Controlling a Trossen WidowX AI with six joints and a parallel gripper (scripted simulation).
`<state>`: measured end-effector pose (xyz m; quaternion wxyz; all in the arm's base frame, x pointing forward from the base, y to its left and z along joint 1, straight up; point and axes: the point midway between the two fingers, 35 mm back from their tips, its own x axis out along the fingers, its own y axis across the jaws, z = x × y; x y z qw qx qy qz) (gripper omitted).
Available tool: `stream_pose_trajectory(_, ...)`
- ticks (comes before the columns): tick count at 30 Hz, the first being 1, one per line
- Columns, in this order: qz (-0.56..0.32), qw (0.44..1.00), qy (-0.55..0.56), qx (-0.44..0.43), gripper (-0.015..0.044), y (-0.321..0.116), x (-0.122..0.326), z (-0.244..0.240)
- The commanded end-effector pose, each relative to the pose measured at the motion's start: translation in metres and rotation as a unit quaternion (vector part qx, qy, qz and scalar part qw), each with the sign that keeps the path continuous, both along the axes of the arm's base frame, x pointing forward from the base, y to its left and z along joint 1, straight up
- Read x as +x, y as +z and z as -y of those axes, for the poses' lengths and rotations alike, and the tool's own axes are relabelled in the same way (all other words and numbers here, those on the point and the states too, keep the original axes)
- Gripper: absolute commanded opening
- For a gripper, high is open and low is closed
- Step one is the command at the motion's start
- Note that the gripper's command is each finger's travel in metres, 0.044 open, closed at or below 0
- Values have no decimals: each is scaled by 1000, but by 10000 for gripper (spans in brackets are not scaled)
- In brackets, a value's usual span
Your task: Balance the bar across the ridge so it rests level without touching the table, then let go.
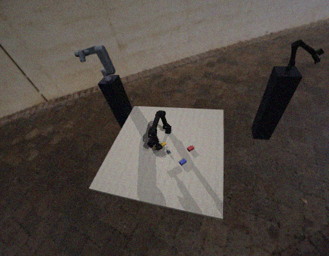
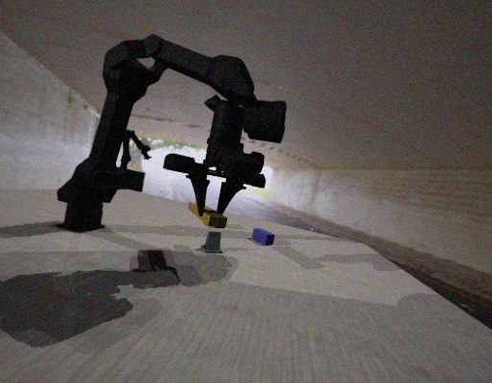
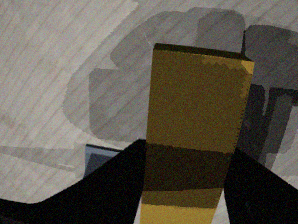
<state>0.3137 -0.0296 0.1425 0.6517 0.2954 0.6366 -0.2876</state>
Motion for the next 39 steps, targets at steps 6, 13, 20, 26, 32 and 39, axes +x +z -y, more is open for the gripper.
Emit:
stream_pose_trajectory(6, 4, 1000, -15, 0, 0, 3, 4, -32)
stream_pose_trajectory(13, 4, 1000, -27, 2, 0, 4, 4, -59)
stream_pose_trajectory(20, 4, 999, -36, 3, 0, 3, 2, -78)
stream_pose_trajectory(26, 4, 999, -36, 3, 0, -5, 3, -80)
stream_pose_trajectory(32, 4, 999, -36, 3, 0, -14, 3, -81)
stream_pose_trajectory(39, 4, 999, -36, 3, 0, -26, 3, -81)
